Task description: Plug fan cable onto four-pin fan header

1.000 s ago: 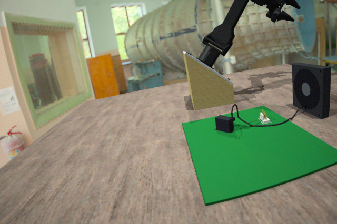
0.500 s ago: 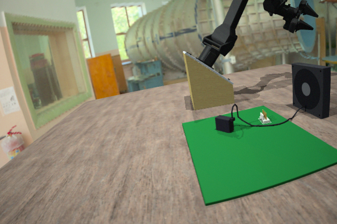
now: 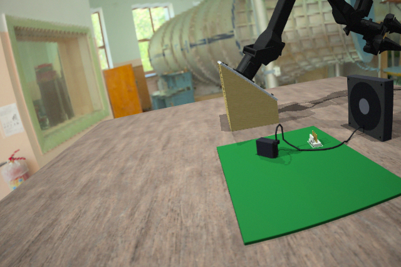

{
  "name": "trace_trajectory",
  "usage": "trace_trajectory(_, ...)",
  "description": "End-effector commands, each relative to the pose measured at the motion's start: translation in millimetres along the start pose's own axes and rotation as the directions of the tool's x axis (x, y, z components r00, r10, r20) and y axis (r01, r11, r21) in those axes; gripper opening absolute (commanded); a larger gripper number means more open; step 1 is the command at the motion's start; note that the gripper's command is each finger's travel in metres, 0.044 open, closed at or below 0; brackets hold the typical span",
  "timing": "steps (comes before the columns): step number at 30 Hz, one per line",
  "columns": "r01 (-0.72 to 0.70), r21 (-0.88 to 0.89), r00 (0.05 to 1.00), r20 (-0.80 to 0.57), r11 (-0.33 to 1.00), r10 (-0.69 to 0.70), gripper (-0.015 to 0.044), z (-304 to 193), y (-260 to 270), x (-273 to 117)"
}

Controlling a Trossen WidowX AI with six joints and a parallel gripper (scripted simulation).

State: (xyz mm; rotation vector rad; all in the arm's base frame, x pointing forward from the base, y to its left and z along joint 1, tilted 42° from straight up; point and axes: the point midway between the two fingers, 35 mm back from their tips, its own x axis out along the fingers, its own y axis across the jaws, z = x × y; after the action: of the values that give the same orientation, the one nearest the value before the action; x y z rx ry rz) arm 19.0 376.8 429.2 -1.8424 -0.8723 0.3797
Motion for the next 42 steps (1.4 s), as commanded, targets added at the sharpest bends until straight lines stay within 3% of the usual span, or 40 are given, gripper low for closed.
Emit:
trace_trajectory(1, -0.031, -0.013, 0.999, -0.023, 0.999, 0.031, 0.0440, -9.5, 18.2, 25.7)
trace_trajectory(10, -0.138, -0.029, 0.987, -0.081, 0.990, 0.136, 0.0440, -47.6, 73.6, 83.3)
trace_trajectory(24, -0.342, 0.034, 0.927, -0.153, 0.939, 0.343, 0.0440, -128.0, 173.1, 135.9)
trace_trajectory(33, -0.486, 0.154, 0.840, -0.188, 0.860, 0.508, 0.0440, -196.9, 250.4, 142.6)
trace_trajectory(42, -0.579, 0.379, 0.709, -0.202, 0.722, 0.675, 0.0440, -266.1, 323.1, 119.0)
